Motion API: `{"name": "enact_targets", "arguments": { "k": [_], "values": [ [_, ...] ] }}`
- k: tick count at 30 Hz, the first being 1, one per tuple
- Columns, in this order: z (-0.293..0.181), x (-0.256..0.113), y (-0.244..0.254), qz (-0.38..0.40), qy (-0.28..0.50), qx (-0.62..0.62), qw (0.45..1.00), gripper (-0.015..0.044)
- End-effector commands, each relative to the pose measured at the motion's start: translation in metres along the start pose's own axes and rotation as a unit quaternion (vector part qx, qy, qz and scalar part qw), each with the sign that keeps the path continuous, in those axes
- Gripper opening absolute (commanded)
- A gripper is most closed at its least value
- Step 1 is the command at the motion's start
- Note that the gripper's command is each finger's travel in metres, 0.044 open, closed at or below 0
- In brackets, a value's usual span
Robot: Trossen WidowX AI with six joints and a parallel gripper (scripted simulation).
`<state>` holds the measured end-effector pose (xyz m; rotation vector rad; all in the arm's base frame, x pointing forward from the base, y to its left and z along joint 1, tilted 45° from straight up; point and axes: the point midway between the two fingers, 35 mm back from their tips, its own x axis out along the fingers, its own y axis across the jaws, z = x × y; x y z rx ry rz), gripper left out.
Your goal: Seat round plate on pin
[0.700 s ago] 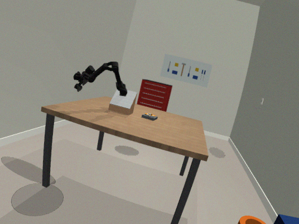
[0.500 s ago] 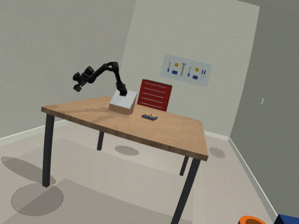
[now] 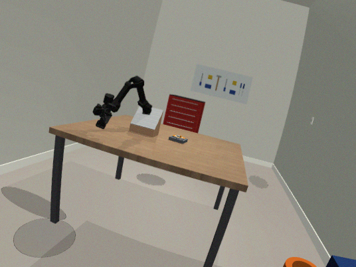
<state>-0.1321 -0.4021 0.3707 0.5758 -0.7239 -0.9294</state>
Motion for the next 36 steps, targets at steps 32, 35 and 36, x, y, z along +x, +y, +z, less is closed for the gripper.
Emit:
{"name": "enact_targets", "arguments": {
  "k": [32,35,36],
  "values": [
    [-0.436,0.128,0.138,-0.065,0.324,0.039,0.943,0.0000],
    [-0.480,0.107,0.144,-0.084,0.372,0.005,0.924,0.0000],
    [-0.484,0.105,0.144,-0.086,0.375,0.001,0.923,0.0000]
  ]
}}
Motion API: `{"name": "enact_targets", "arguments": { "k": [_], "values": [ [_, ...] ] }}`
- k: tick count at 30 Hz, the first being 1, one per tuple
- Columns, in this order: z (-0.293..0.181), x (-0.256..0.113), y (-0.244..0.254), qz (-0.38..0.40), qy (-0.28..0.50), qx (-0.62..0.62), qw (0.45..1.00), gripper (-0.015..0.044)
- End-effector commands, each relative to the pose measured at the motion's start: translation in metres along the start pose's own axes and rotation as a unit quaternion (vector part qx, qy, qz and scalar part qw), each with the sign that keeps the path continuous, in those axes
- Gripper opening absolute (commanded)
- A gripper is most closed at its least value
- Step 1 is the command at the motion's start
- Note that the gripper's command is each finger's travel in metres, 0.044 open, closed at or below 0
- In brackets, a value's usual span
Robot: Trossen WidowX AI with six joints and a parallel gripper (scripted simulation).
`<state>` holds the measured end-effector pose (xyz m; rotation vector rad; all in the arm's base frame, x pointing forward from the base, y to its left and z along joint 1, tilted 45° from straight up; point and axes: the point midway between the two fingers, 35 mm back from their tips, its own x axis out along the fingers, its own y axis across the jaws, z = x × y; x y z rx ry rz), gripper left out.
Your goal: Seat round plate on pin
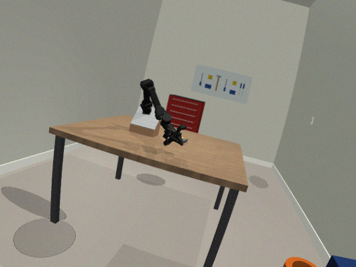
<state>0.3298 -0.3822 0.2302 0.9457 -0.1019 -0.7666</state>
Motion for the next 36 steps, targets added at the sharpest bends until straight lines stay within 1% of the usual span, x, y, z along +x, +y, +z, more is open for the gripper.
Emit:
{"name": "enact_targets", "arguments": {
  "k": [1,4,7,9,11,14,15,17,18,20,23,24,26,27,36],
  "values": [
    [-0.054,0.011,-0.002,-0.040,0.053,-0.035,0.997,0.0000],
    [-0.117,0.015,-0.005,-0.098,0.112,-0.099,0.984,0.0000],
    [-0.166,0.010,-0.014,-0.146,0.161,-0.162,0.963,0.0000],
    [-0.178,0.008,-0.013,-0.154,0.173,-0.181,0.956,0.0000],
    [-0.212,0.000,-0.024,-0.190,0.209,-0.235,0.930,0.0000],
    [-0.262,-0.020,-0.041,-0.242,0.264,-0.337,0.871,0.0000],
    [-0.275,-0.027,-0.046,-0.255,0.278,-0.369,0.850,0.0000],
    [-0.286,-0.034,-0.050,-0.265,0.289,-0.397,0.830,0.0000],
    [-0.297,-0.043,-0.055,-0.276,0.303,-0.433,0.803,0.0000],
    [-0.322,-0.066,-0.065,-0.298,0.329,-0.524,0.727,0.0000],
    [-0.348,-0.101,-0.075,-0.312,0.349,-0.658,0.589,0.0000],
    [-0.348,-0.104,-0.075,-0.313,0.350,-0.666,0.580,0.0000],
    [-0.348,-0.119,-0.078,-0.312,0.350,-0.711,0.524,0.0000],
    [-0.348,-0.121,-0.078,-0.312,0.349,-0.719,0.514,0.0000],
    [-0.349,-0.120,-0.078,-0.312,0.349,-0.719,0.514,0.0000]
  ]
}}
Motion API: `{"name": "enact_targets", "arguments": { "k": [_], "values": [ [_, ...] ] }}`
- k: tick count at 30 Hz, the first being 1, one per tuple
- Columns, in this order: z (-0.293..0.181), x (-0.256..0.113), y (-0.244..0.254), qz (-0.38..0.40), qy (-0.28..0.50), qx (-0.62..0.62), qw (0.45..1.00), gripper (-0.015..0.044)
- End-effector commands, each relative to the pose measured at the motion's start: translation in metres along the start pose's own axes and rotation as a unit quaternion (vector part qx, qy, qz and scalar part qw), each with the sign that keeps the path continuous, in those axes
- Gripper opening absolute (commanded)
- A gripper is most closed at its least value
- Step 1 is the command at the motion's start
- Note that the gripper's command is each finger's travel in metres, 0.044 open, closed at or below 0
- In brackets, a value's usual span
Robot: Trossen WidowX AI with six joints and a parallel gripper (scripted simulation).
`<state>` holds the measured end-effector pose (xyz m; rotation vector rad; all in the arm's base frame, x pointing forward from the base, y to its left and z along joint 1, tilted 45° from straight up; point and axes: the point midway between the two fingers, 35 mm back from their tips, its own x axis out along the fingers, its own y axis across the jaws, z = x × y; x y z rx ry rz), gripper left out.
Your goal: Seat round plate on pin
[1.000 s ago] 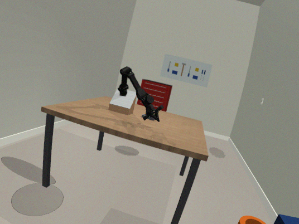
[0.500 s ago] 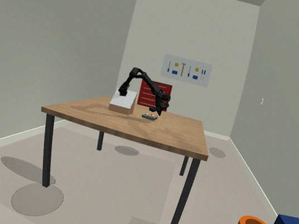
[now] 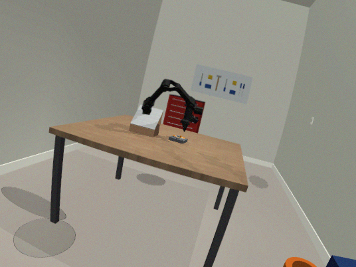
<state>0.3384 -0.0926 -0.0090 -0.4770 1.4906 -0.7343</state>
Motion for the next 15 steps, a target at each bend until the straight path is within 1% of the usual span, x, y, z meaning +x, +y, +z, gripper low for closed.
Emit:
{"name": "enact_targets", "arguments": {
  "k": [1,3,9,15],
  "values": [
    [-0.001,0.001,0.001,-0.005,0.001,-0.010,1.000,0.0000],
    [-0.001,0.008,0.001,-0.005,0.001,-0.010,1.000,0.0000],
    [-0.001,0.044,0.001,-0.006,0.001,-0.011,1.000,0.0000],
    [-0.001,0.048,0.001,-0.007,0.001,-0.011,1.000,0.0000]
  ]
}}
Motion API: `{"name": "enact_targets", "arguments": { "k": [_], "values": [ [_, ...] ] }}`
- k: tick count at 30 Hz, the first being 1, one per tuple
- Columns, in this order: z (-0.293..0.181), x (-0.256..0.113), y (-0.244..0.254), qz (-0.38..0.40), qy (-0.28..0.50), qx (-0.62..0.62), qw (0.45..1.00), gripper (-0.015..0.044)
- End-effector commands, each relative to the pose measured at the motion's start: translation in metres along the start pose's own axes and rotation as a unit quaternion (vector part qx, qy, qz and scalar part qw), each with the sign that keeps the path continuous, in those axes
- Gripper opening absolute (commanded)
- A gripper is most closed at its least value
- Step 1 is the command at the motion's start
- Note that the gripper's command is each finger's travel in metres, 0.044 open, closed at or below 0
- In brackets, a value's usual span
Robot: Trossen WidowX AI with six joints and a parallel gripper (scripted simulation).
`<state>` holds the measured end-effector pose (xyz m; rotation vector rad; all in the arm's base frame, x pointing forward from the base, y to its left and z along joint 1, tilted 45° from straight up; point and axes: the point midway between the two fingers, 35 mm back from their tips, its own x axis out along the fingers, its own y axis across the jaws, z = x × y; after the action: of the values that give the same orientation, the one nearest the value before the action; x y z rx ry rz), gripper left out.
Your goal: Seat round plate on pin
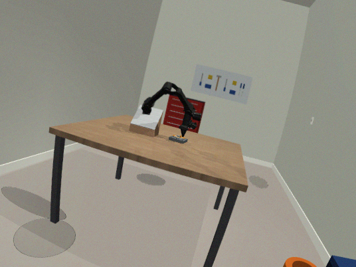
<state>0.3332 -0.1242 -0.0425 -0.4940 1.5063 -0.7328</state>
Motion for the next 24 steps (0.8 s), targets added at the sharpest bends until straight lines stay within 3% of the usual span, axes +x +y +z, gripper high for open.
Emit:
{"name": "enact_targets", "arguments": {
  "k": [1,24],
  "values": [
    [0.000,0.002,0.000,-0.002,-0.004,-0.002,1.000,0.0000],
    [-0.020,0.002,-0.013,-0.002,-0.003,-0.003,1.000,0.0000]
  ]
}}
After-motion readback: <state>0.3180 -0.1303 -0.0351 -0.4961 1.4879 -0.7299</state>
